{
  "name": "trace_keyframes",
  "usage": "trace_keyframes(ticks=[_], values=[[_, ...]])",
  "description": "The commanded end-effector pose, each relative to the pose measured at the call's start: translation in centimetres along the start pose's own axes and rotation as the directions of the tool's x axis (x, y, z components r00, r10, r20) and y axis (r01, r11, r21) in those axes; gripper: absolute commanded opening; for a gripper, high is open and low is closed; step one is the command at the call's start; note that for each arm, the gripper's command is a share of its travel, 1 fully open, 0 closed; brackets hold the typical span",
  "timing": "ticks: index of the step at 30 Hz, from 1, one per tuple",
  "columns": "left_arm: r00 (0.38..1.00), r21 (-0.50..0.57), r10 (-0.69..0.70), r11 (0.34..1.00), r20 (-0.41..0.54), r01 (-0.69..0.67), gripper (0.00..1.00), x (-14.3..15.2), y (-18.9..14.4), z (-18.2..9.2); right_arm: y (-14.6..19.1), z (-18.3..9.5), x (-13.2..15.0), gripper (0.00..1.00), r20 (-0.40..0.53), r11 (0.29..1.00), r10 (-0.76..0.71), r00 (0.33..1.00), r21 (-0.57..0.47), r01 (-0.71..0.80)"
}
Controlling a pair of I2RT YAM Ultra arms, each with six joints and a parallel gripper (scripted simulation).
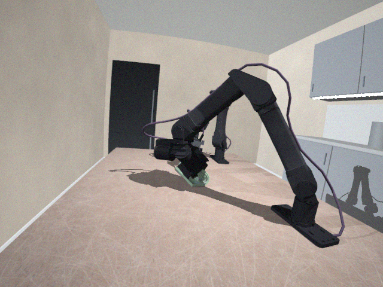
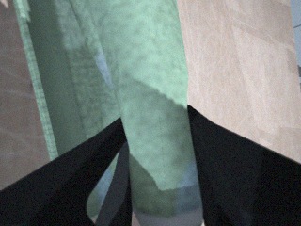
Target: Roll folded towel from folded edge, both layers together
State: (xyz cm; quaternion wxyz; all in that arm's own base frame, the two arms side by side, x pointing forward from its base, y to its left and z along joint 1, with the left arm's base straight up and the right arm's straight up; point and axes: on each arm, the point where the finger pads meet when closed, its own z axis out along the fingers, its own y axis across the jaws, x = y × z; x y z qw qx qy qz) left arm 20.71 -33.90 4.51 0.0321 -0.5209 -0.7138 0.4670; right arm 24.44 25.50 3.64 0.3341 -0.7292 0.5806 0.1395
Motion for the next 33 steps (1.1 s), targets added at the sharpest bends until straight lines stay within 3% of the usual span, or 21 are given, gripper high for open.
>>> trace_keyframes(ticks=[1, 3, 14, 26, 33], values=[[1.000, 0.013, 0.001, 1.000, 0.000, -0.001, 0.32, -0.10, 0.34, 0.25, -1.15, 0.14, -0.93, 0.64, 0.020, 1.000, -0.006, 1.000, 0.018, 0.006], [1.000, 0.013, 0.001, 1.000, 0.000, -0.001, 0.32, -0.10, 0.34, 0.25, -1.15, 0.14, -0.93, 0.55, 0.020, 1.000, -0.006, 1.000, 0.018, 0.006], [1.000, 0.013, 0.001, 1.000, 0.000, -0.001, 0.32, -0.10, 0.34, 0.25, -1.15, 0.14, -0.93, 0.43, 0.020, 1.000, -0.006, 1.000, 0.018, 0.006], [1.000, 0.013, 0.001, 1.000, 0.000, -0.001, 0.32, -0.10, 0.34, 0.25, -1.15, 0.14, -0.93, 0.39, 0.020, 1.000, -0.006, 1.000, 0.018, 0.006], [1.000, 0.013, 0.001, 1.000, 0.000, -0.001, 0.57, -0.34, -0.03, -0.06, -1.15, 0.14, -0.93, 0.39, 0.020, 1.000, -0.006, 1.000, 0.018, 0.006]])
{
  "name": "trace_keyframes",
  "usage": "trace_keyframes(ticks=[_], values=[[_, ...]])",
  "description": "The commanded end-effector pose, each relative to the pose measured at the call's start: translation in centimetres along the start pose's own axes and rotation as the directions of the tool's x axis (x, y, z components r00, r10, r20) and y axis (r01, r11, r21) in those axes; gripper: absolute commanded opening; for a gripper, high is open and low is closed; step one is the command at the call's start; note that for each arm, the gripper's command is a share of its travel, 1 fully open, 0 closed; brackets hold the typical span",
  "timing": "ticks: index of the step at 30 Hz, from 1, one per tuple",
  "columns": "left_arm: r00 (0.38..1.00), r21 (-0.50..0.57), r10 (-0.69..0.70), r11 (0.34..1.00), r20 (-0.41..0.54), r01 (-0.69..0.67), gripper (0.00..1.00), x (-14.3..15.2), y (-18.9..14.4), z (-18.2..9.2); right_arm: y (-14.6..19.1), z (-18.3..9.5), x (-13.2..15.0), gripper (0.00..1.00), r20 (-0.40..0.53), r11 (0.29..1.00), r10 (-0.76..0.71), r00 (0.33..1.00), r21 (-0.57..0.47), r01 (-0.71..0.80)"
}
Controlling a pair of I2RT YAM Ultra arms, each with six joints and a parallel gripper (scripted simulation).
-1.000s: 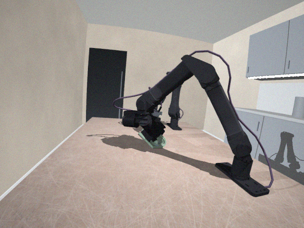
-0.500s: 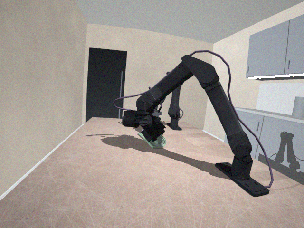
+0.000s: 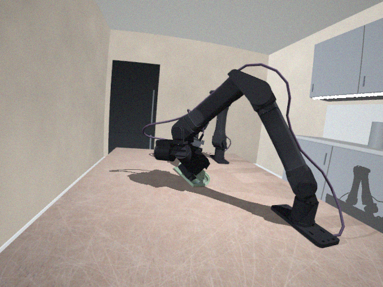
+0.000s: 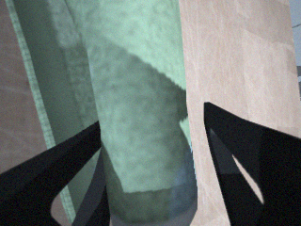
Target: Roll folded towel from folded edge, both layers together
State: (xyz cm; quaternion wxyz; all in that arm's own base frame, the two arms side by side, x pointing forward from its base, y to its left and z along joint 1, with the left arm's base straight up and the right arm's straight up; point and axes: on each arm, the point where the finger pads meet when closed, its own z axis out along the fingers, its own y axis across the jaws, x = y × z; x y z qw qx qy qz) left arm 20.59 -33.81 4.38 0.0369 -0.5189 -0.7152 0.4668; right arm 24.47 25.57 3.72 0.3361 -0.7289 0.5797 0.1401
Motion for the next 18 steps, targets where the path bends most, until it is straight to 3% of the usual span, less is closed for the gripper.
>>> trace_keyframes(ticks=[1, 4, 6, 10, 18], values=[[1.000, 0.009, 0.010, 1.000, 0.005, -0.010, 0.60, -0.6, -0.1, -0.2, -1.1, 0.2, -0.8, 0.39, 0.016, 1.000, -0.005, 1.000, 0.016, 0.005], [1.000, 0.009, 0.010, 1.000, 0.005, -0.010, 0.71, -0.7, -0.4, -0.4, -1.1, 0.2, -0.8, 0.39, 0.016, 1.000, -0.005, 1.000, 0.016, 0.005], [1.000, 0.009, 0.010, 1.000, 0.005, -0.010, 0.71, -0.7, -0.4, -0.4, -1.1, 0.2, -0.8, 0.39, 0.016, 1.000, -0.005, 1.000, 0.016, 0.005], [1.000, 0.009, 0.010, 1.000, 0.005, -0.010, 0.85, -0.8, -0.5, -0.5, -1.1, 0.2, -0.8, 0.39, 0.016, 1.000, -0.005, 1.000, 0.016, 0.005], [1.000, 0.009, 0.010, 1.000, 0.005, -0.010, 0.85, -0.8, -0.5, -3.4, -1.1, 0.2, -0.8, 0.39, 0.016, 1.000, -0.005, 1.000, 0.016, 0.005]])
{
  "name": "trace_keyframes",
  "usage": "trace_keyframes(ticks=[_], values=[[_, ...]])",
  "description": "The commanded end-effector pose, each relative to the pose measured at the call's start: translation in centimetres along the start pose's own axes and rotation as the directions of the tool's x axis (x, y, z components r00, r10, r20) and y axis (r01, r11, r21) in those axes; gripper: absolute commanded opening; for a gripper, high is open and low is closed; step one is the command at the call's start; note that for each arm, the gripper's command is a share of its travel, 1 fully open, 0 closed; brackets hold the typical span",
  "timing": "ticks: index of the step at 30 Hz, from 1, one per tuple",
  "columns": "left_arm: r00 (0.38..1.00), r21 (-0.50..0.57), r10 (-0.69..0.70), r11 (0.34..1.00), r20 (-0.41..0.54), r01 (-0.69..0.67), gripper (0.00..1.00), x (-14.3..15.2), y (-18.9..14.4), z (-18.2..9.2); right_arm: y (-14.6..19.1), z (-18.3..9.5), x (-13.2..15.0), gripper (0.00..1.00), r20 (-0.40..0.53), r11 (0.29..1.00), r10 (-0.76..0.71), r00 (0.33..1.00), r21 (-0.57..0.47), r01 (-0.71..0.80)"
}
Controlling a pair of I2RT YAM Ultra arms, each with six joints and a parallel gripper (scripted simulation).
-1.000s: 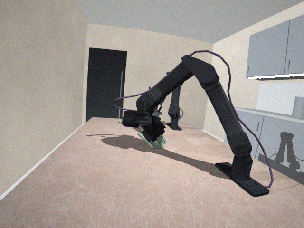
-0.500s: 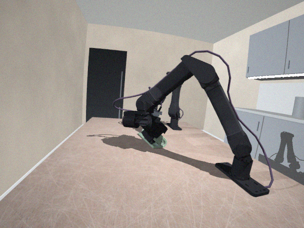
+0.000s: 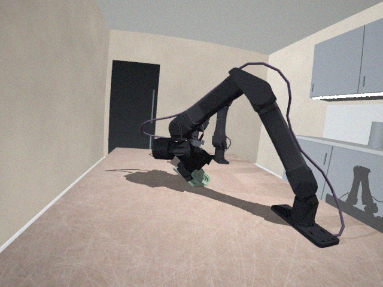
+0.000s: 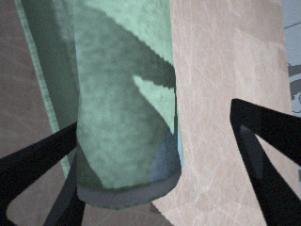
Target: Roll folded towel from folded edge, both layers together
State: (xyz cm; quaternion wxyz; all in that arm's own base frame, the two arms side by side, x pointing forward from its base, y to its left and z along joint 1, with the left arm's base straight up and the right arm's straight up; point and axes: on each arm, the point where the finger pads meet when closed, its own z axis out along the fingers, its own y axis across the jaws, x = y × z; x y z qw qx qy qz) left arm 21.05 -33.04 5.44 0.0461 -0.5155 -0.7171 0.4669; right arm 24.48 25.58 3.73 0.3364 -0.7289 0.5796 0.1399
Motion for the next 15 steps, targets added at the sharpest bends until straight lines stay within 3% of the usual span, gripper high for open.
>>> trace_keyframes(ticks=[1, 10, 15], values=[[1.000, 0.001, 0.025, 1.000, 0.015, -0.025, 0.85, -0.7, -0.1, -2.7, -1.1, 0.2, -0.8, 0.39, 0.016, 1.000, -0.005, 1.000, 0.015, 0.005], [1.000, 0.001, 0.025, 1.000, 0.015, -0.025, 0.85, -0.6, -0.1, -5.9, -1.1, 0.2, -0.8, 0.39, 0.016, 1.000, -0.005, 1.000, 0.015, 0.005], [1.000, 0.001, 0.025, 1.000, 0.015, -0.025, 0.85, -0.6, -0.1, -6.2, -1.1, 0.1, -0.8, 0.39, 0.016, 1.000, 0.002, 1.000, 0.007, -0.002]])
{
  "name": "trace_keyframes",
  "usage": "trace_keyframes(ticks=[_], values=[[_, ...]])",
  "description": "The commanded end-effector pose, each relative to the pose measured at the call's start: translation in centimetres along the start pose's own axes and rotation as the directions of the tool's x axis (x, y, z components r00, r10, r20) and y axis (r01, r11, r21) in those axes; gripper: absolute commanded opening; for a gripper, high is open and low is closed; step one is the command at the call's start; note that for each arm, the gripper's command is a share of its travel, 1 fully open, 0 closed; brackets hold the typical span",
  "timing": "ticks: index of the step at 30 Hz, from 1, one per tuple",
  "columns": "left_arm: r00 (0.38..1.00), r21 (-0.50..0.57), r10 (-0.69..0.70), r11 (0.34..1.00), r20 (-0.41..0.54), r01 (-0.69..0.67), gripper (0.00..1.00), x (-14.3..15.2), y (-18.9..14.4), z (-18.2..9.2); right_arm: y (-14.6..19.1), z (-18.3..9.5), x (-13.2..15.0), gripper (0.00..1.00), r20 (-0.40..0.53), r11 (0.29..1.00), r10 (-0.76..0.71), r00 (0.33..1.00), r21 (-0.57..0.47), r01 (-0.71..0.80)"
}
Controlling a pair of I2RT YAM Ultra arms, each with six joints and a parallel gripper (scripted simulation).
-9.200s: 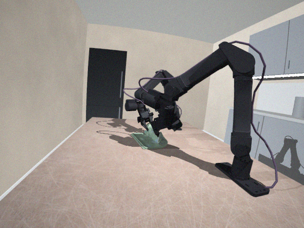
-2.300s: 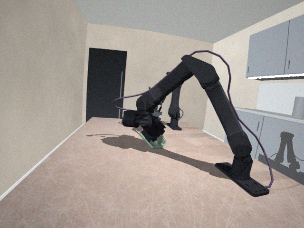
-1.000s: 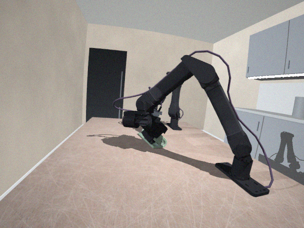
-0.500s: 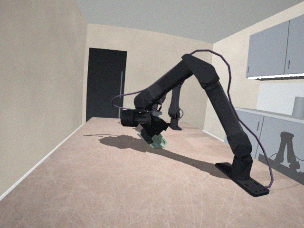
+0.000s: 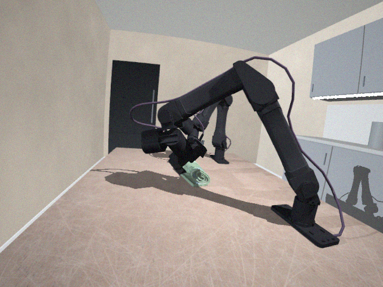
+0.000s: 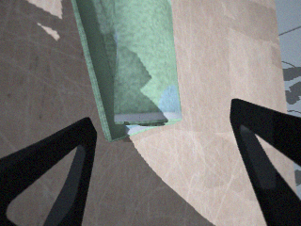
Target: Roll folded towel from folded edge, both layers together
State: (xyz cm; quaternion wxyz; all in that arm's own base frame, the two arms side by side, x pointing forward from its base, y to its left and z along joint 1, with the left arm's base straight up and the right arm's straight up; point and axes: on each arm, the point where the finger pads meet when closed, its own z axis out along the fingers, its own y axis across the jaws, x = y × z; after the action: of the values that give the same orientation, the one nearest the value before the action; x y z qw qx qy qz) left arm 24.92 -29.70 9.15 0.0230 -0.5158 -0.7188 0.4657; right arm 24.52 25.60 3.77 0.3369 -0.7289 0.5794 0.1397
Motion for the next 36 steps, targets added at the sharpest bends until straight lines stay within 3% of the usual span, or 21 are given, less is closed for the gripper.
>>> trace_keyframes(ticks=[1, 13, 22, 24, 36], values=[[1.000, 0.029, 0.005, 1.000, -0.017, -0.005, 0.85, 0.09, -0.24, 0.08, -1.03, 0.15, -0.81, 0.39, 0.015, 1.000, 0.007, 1.000, 0.000, -0.007], [1.000, 0.029, 0.005, 1.000, -0.017, -0.005, 0.85, 0.09, -0.24, 0.08, -1.09, 0.01, -0.92, 0.39, 0.006, 0.985, 0.116, 0.993, -0.132, -0.114], [1.000, 0.029, 0.005, 1.000, -0.017, -0.005, 0.85, 0.09, -0.24, 0.08, -1.18, -0.18, -1.08, 0.39, -0.035, 0.910, 0.269, 0.963, -0.320, -0.265], [1.000, 0.029, 0.005, 1.000, -0.017, -0.005, 0.85, 0.09, -0.24, 0.08, -1.18, -0.18, -1.08, 0.39, -0.035, 0.910, 0.269, 0.963, -0.320, -0.265], [1.000, 0.029, 0.005, 1.000, -0.017, -0.005, 0.85, 0.09, -0.24, 0.08, -1.30, -0.47, -1.31, 0.39, -0.144, 0.698, 0.458, 0.877, -0.553, -0.455]])
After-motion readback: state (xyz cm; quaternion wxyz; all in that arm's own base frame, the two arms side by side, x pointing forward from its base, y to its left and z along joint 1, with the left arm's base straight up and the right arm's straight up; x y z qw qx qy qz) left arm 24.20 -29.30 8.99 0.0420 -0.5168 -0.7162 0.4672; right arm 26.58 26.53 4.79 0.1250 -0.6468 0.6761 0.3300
